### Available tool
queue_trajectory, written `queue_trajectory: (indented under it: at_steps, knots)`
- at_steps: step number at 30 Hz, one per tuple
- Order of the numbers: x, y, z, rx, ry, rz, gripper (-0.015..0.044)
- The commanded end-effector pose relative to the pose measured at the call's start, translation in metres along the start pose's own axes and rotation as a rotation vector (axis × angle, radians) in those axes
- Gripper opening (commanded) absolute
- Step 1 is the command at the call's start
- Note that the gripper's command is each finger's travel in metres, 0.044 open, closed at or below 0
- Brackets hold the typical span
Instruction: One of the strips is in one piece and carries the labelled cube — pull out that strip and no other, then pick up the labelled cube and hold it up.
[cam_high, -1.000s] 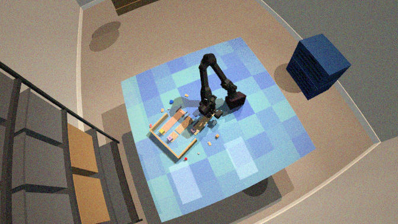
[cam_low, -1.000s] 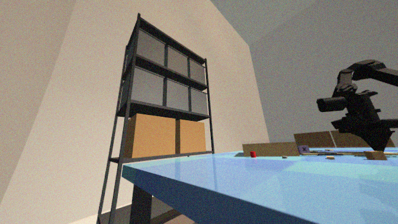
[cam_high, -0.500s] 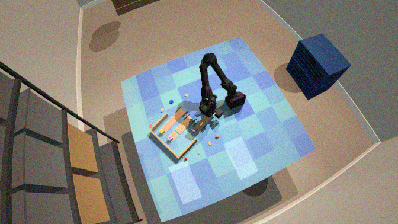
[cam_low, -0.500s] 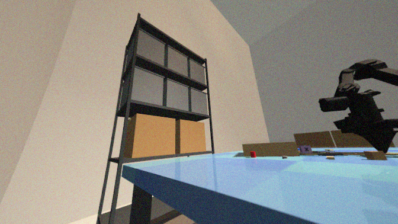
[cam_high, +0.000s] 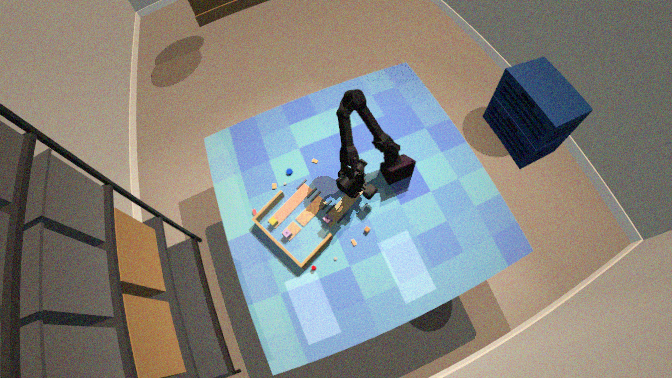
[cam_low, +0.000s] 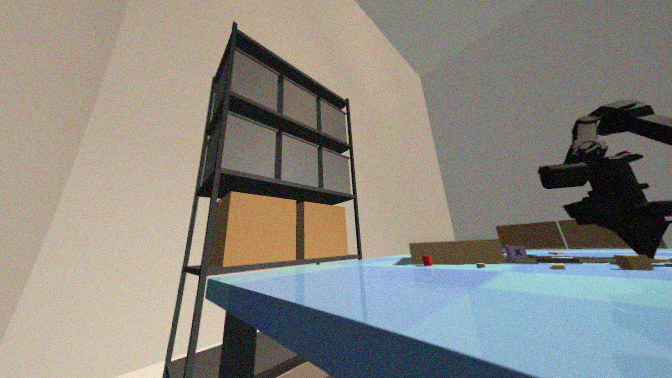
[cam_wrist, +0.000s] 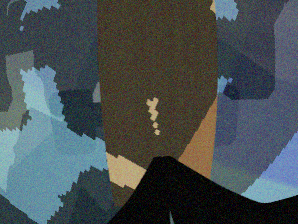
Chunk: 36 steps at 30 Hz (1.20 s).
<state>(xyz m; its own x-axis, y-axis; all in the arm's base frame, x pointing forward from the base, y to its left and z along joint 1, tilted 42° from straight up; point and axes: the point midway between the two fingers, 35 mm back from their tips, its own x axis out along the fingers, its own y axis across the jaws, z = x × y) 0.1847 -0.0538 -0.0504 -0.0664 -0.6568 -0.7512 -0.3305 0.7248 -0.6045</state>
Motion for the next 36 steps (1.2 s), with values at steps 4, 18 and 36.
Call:
queue_trajectory:
  at_steps: [4,18,36]
  knots:
    - [0.004,0.001,-0.010,-0.008,0.027,0.005,0.0000]
    - [-0.042,0.000,0.004,0.000,0.026,0.007,0.0026]
    - [-0.048,-0.004,0.077,0.090,0.023,0.006,0.0440]
